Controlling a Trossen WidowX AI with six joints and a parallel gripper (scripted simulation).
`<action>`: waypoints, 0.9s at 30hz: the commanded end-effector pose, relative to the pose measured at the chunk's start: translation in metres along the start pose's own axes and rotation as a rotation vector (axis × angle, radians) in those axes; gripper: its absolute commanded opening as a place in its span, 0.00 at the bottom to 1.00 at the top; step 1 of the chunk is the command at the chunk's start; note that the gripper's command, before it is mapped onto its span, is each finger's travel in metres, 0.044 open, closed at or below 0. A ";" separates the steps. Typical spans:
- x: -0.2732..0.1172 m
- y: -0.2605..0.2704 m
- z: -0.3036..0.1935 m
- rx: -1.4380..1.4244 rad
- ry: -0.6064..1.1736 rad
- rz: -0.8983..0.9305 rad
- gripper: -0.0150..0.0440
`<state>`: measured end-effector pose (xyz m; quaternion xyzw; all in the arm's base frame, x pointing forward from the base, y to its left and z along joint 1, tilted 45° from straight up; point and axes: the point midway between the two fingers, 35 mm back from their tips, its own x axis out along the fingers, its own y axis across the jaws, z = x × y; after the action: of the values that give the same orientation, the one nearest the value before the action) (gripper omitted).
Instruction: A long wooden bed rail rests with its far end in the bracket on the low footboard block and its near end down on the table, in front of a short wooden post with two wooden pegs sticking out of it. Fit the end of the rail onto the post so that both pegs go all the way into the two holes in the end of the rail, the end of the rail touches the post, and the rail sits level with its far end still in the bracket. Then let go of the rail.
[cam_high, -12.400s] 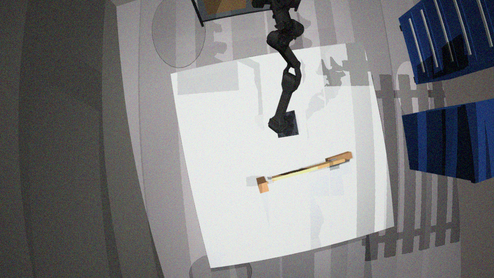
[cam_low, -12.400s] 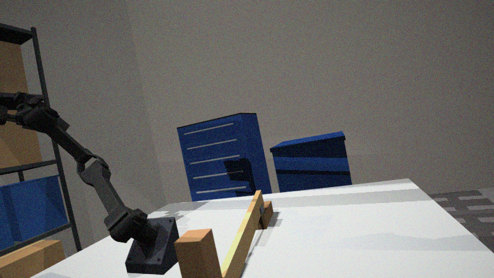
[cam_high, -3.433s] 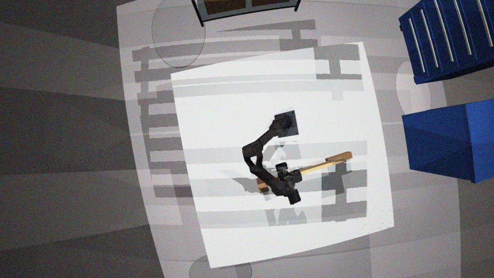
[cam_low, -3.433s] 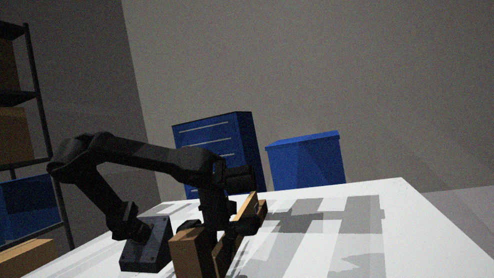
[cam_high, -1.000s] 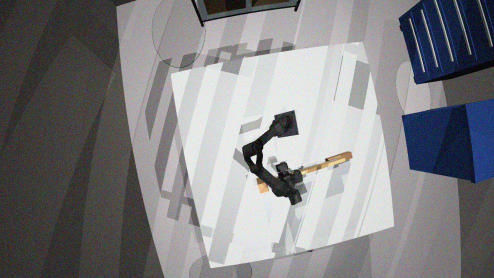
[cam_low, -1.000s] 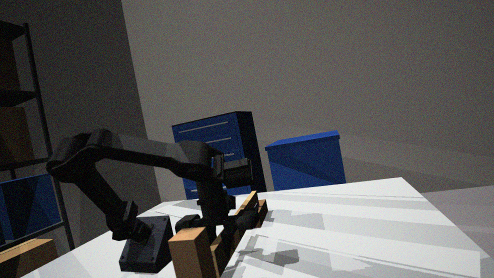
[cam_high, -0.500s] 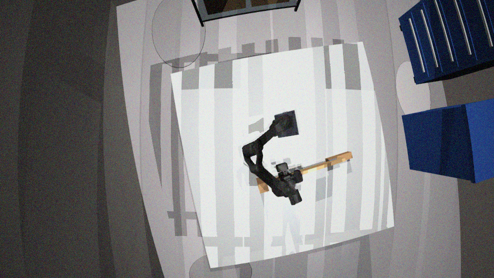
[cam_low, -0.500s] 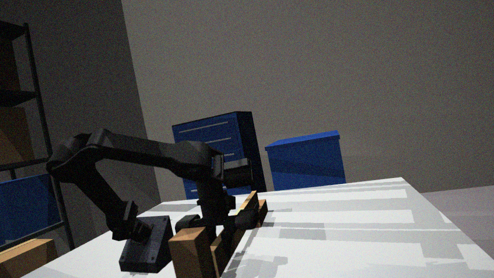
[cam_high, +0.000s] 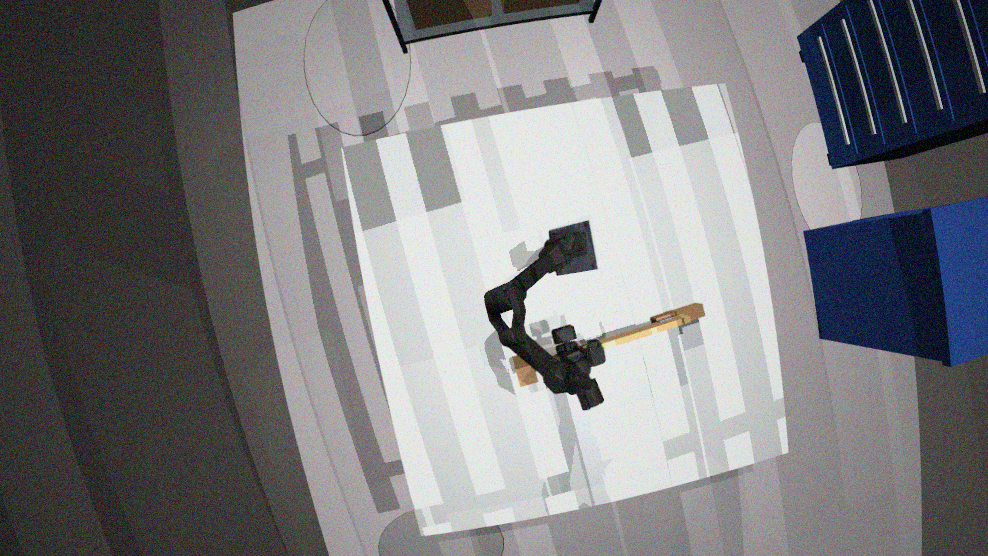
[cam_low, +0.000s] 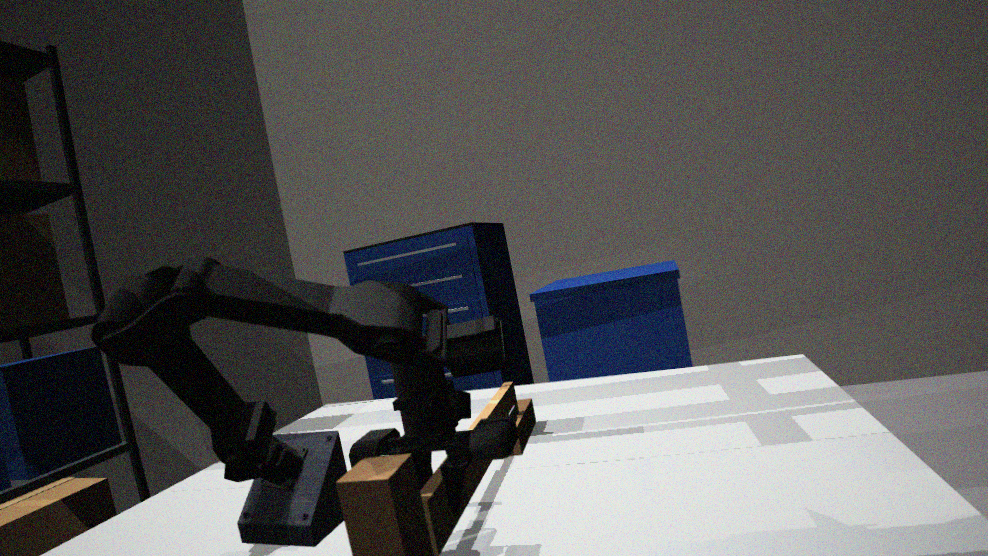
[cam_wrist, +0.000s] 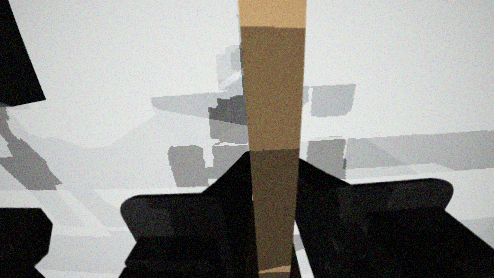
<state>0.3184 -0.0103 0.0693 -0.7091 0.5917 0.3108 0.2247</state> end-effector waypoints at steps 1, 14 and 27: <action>-0.001 0.000 -0.001 -0.002 -0.004 -0.001 0.25; 0.000 0.000 -0.005 -0.002 -0.004 -0.001 0.25; -0.001 -0.001 -0.010 -0.002 -0.004 -0.001 0.25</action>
<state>0.3197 -0.0161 0.0741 -0.7083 0.5915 0.3128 0.2251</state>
